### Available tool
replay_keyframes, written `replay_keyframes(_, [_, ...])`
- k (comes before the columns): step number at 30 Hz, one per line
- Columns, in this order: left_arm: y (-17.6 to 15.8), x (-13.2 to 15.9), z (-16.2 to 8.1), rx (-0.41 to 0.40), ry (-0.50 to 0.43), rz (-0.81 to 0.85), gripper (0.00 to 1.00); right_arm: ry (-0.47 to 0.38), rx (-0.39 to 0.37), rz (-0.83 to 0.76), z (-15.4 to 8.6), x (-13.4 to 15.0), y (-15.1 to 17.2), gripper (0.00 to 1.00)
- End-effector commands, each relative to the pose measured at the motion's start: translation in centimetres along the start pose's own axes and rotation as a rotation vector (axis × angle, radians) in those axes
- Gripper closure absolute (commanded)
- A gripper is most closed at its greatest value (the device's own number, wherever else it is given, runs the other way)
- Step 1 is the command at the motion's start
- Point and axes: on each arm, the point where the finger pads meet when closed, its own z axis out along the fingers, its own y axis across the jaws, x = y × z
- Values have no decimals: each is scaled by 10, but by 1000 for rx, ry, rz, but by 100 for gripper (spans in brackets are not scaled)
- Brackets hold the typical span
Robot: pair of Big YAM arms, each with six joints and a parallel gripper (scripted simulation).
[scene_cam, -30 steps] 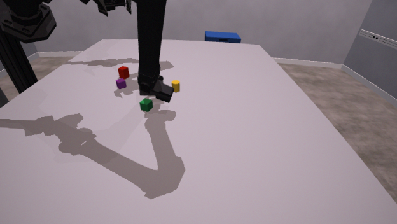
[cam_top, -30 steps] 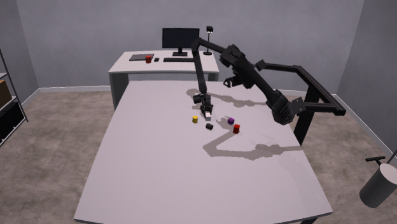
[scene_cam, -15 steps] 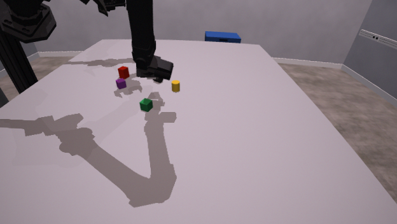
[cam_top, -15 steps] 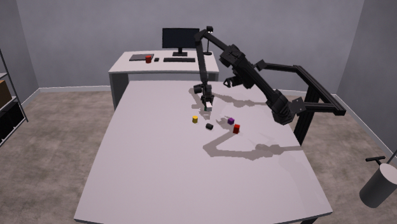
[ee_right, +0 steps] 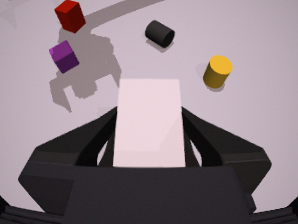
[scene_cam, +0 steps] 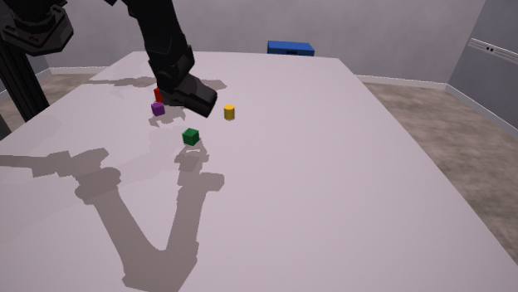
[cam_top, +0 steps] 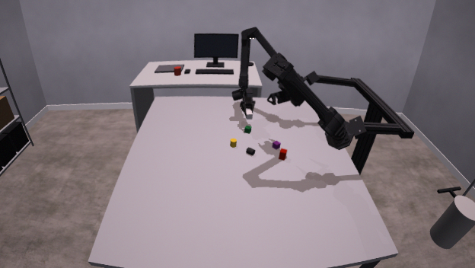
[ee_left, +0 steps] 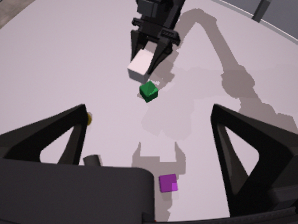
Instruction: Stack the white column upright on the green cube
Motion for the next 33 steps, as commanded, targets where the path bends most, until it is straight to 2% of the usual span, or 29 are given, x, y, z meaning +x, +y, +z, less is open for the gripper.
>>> replay_keyframes(1, [-1, -3, 0, 1, -4, -10, 0, -4, 0, -18, -17, 4, -3, 65])
replay_keyframes(5, [-1, -3, 0, 1, -4, -10, 0, 4, -1, 10, -26, 7, 3, 65])
replay_keyframes(10, [-1, -3, 0, 1, -4, -10, 0, -4, -8, 8, -20, 5, 5, 65])
replay_keyframes(11, [-1, -3, 0, 1, -4, -10, 0, -9, -18, 22, -15, -3, 8, 65])
replay_keyframes(14, [-1, -3, 0, 1, -4, -10, 0, 53, 16, 41, -20, -5, -1, 65])
replay_keyframes(21, [-1, -3, 0, 1, -4, -10, 0, 375, 55, 55, -10, -19, -5, 65])
replay_keyframes(22, [-1, -3, 0, 1, -4, -10, 0, 419, 52, 44, -10, -18, -4, 65])
replay_keyframes(23, [-1, -3, 0, 1, -4, -10, 0, 459, 16, 44, 0, -16, 7, 65])
replay_keyframes(25, [-1, -3, 0, 1, -4, -10, 0, 459, 16, 44, 0, -16, 7, 65])
replay_keyframes(33, [-1, -3, 0, 1, -4, -10, 0, 905, 28, 30, 2, -6, 0, 65])
